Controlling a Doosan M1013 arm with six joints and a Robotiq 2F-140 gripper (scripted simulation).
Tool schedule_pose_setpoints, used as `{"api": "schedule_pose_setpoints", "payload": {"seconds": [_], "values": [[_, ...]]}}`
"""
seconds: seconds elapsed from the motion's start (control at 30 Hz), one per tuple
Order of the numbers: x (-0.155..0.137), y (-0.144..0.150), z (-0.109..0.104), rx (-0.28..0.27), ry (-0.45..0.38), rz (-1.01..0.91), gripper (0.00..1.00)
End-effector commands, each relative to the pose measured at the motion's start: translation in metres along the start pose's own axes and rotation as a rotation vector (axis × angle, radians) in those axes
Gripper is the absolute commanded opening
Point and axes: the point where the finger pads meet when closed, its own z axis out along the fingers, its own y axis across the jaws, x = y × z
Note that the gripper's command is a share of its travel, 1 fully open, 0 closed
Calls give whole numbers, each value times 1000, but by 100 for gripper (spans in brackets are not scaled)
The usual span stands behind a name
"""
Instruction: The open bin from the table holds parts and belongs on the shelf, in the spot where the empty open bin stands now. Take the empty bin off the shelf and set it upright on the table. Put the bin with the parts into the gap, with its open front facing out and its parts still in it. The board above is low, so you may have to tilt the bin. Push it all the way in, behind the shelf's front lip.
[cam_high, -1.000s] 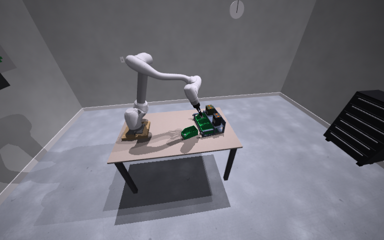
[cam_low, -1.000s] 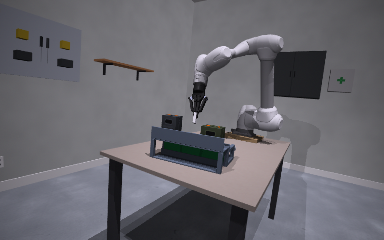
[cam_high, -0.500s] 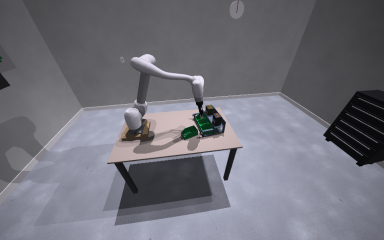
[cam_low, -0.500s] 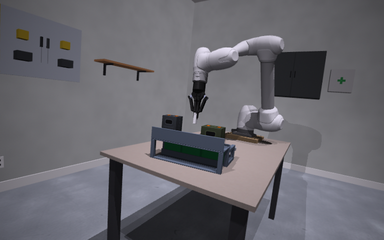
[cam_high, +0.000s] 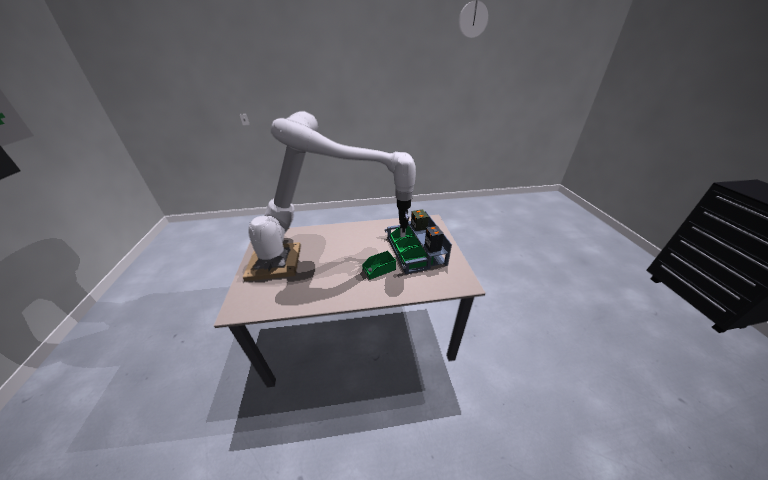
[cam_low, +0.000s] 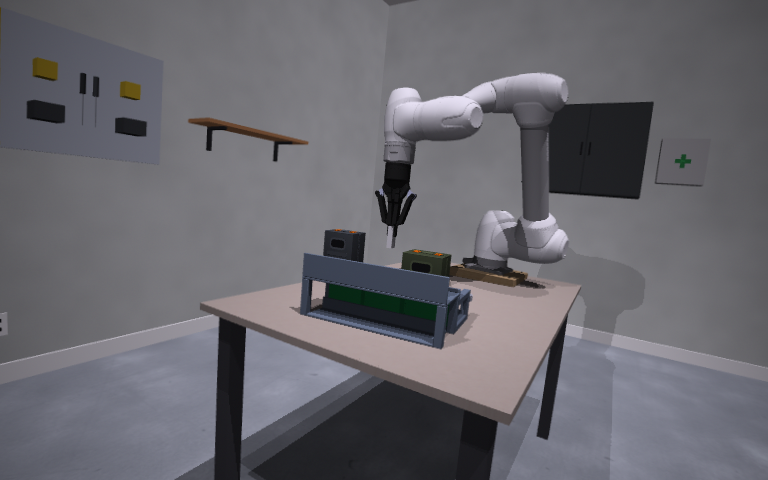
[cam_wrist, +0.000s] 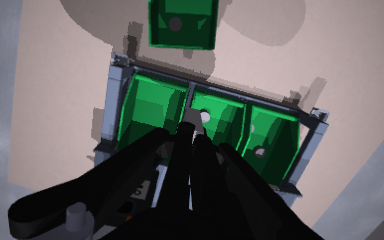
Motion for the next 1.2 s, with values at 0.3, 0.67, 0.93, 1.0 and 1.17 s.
{"api": "schedule_pose_setpoints", "payload": {"seconds": [0.3,0.67,0.93,1.0,1.17], "values": [[42,-4,2,1,4,-57,10],[137,-4,13,0,4,-178,10],[163,-3,17,0,4,-212,10],[163,-3,17,0,4,-212,10],[163,-3,17,0,4,-212,10]]}}
